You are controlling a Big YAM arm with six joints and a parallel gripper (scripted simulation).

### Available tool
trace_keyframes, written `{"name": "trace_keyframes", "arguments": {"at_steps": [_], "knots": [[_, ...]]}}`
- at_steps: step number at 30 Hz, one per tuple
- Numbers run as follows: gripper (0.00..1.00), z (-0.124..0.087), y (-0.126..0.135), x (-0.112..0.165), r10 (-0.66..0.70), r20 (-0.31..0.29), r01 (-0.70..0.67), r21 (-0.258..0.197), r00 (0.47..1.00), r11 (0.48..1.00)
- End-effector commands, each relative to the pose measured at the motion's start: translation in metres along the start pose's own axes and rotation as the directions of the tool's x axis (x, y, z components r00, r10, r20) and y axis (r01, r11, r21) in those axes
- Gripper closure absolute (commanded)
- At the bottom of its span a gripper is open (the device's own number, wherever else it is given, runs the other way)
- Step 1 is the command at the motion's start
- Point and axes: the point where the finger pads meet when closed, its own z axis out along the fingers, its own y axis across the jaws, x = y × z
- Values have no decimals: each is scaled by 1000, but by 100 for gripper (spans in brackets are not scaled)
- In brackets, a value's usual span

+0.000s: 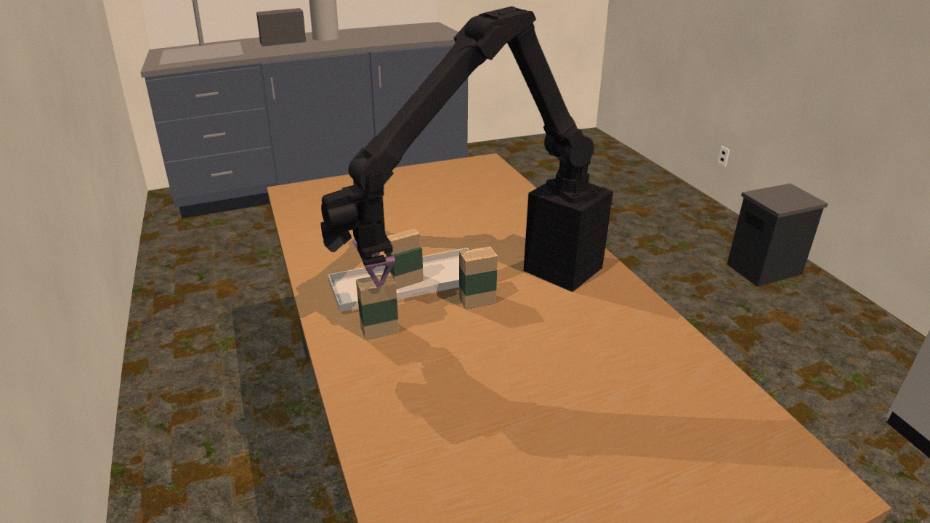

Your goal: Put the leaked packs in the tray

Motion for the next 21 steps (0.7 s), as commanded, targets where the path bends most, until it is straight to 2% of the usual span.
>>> {"name": "trace_keyframes", "arguments": {"at_steps": [1, 14, 21], "knots": [[21, -22, 3, -24, 10, 61, -10, -9, 998, 1000], [21, -22, 4, -27, 10, 63, -10, -10, 998, 1000], [21, -14, 3, -24, 10, 41, -10, -6, 999, 1000]]}}
